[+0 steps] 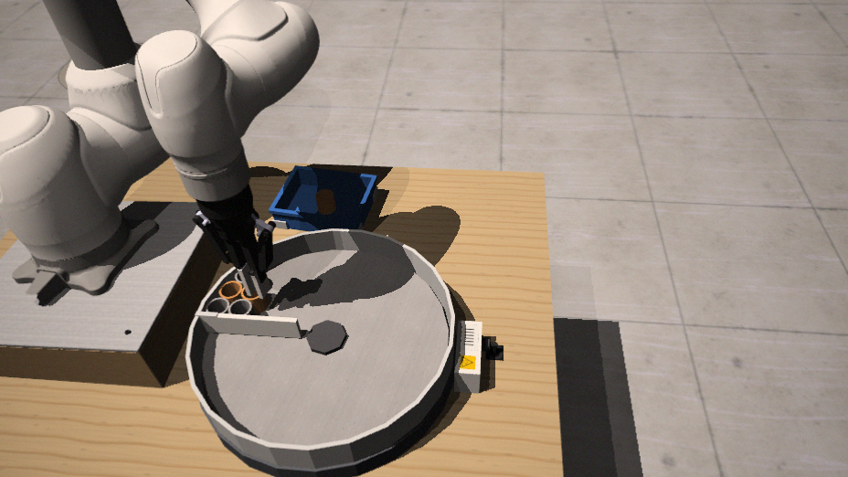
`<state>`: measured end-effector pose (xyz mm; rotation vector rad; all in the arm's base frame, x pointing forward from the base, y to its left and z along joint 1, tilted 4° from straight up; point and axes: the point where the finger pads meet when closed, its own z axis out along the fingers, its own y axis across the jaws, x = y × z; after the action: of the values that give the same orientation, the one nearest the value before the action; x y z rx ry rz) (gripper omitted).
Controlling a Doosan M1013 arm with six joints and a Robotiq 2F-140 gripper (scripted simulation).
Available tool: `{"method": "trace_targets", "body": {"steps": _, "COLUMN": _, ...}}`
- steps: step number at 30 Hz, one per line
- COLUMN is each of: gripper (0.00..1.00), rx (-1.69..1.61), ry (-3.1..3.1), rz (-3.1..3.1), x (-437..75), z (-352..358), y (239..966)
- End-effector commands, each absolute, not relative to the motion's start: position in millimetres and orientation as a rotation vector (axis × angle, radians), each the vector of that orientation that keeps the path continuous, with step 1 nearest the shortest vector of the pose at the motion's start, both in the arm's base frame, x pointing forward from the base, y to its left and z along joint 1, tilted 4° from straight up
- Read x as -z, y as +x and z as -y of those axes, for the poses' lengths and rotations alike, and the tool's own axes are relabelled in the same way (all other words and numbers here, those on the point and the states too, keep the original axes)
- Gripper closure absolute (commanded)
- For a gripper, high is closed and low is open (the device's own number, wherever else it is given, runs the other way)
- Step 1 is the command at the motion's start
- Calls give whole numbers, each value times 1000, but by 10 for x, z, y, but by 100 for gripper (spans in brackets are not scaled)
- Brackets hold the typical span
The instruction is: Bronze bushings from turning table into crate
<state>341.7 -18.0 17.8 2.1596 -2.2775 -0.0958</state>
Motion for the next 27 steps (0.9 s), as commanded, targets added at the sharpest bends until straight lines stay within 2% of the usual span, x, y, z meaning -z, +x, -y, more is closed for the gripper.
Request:
{"method": "trace_targets", "body": {"steps": 1, "gripper": 90, "rx": 96, "ry": 2160, "rz": 2278, "x": -178, "z": 179, "y": 3417}}
{"method": "trace_targets", "body": {"steps": 27, "gripper": 90, "rx": 96, "ry": 2160, "rz": 2278, "x": -133, "z": 177, "y": 3415}}
